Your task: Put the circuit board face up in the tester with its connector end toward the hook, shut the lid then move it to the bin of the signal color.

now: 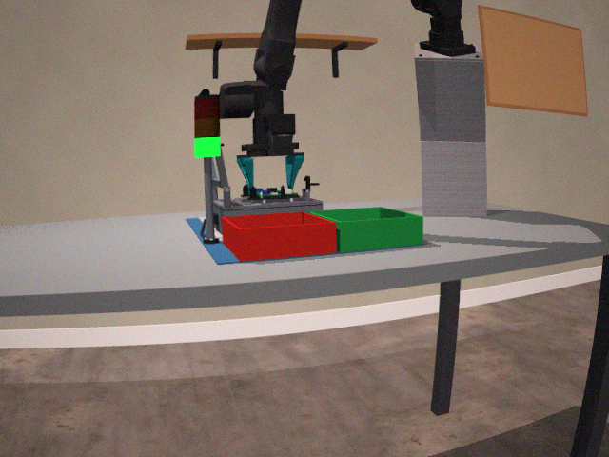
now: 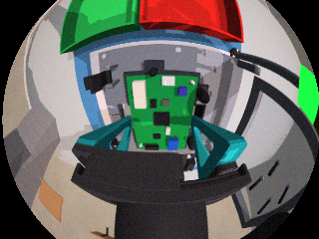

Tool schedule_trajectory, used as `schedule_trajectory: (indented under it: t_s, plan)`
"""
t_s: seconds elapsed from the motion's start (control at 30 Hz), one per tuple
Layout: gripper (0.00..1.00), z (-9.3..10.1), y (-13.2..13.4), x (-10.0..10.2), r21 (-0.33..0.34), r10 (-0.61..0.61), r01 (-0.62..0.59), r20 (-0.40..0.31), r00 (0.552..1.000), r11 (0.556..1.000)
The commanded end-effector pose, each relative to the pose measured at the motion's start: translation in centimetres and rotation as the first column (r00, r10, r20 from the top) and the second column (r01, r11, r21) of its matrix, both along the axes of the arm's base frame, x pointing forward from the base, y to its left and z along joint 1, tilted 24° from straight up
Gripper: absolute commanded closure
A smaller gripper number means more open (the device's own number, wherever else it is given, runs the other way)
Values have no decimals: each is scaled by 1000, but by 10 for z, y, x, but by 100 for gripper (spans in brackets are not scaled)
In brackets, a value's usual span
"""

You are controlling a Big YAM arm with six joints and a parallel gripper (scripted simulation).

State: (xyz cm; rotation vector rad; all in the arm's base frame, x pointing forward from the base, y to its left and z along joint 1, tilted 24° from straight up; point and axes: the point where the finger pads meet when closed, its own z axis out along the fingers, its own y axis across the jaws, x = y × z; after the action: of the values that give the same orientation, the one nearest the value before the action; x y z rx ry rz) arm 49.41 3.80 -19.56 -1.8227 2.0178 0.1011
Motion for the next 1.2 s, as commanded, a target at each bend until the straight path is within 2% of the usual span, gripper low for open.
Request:
schedule_trajectory:
  t_s: [0.0, 1.17]
  plan:
    - [22, -4, -3, 2, 1, -12, 12, 5, 1000, 1000]
    - [28, -5, -3, 1, 1, -12, 12, 2, 1000, 1000]
